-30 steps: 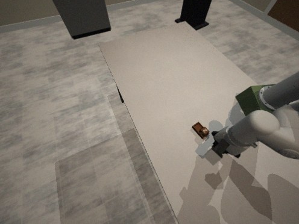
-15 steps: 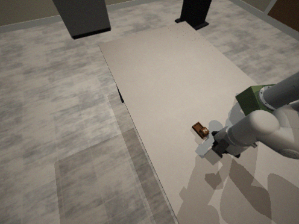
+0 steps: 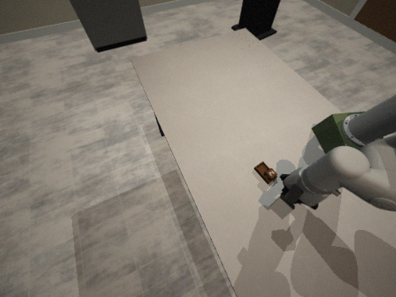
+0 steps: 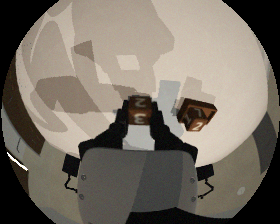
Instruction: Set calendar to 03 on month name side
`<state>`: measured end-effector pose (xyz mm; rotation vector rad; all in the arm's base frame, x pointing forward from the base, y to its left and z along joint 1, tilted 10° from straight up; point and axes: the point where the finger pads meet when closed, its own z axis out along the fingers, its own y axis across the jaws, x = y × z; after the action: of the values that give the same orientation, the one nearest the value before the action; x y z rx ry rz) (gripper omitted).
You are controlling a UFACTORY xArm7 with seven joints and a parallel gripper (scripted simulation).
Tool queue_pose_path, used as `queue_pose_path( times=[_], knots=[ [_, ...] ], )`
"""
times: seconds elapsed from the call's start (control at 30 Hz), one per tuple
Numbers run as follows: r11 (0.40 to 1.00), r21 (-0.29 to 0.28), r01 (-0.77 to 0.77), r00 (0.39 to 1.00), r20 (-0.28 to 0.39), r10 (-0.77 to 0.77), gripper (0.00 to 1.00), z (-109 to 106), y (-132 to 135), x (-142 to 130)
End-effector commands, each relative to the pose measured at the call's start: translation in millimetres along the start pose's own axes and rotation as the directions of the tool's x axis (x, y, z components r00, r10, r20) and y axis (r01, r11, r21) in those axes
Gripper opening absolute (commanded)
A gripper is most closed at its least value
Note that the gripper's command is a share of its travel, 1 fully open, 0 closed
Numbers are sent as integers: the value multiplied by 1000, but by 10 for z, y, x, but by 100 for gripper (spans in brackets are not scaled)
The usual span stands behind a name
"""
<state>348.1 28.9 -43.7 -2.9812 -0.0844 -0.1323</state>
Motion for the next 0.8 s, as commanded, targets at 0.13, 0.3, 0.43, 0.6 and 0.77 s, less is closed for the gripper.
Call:
queue_pose_path(
  times=[0.13,0.3,0.43,0.6,0.77],
  knots=[
    [1000,0,-1,1000,-3,1,27,14,2,11],
    [1000,0,-1,1000,-3,1,27,28,2,11],
    [1000,0,-1,1000,-3,1,27,30,2,11],
    [1000,0,-1,1000,-3,1,27,32,2,11],
    [1000,0,-1,1000,-3,1,27,32,2,11]
  ],
)
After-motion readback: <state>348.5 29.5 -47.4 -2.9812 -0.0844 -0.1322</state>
